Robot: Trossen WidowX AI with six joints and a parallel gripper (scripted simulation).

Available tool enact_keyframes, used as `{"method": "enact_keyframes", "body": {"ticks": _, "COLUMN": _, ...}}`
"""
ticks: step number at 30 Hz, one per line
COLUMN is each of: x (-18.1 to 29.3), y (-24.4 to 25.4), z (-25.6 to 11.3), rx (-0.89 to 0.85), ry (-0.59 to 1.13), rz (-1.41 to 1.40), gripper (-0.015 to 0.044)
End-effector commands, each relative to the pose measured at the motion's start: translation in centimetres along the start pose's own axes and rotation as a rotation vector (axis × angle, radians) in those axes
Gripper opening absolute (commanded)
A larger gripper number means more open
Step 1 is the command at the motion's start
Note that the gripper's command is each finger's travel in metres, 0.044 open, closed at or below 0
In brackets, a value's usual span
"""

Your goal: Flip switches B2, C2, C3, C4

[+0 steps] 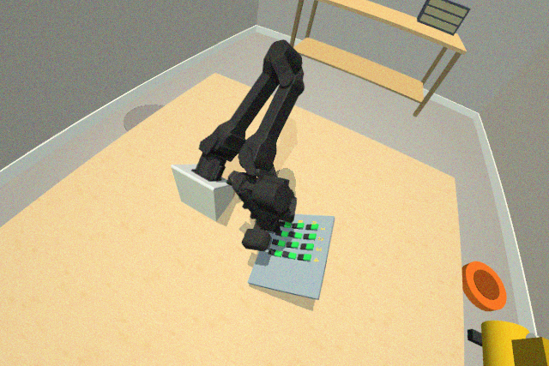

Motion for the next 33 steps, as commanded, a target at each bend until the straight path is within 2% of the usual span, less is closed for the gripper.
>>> {"method": "enact_keyframes", "body": {"ticks": 1, "x": 0.05, "y": -0.01, "z": 0.06, "rx": 0.005, "ry": 0.003, "rz": 0.004, "gripper": 0.0000}}
{"method": "enact_keyframes", "body": {"ticks": 33, "x": 0.01, "y": -0.04, "z": 0.34, "rx": 0.001, "ry": 0.001, "rz": 0.000, "gripper": 0.0000}}
Point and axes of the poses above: the point midway between the two fingers, 35 mm back from their tips, its own z axis out along the fingers, its own y axis across the jaws, x = y × z, the point moved 10 cm from there along -z, back along the fingers, and after that the axes turned 2 degrees about -z, right-handed, at the moved point
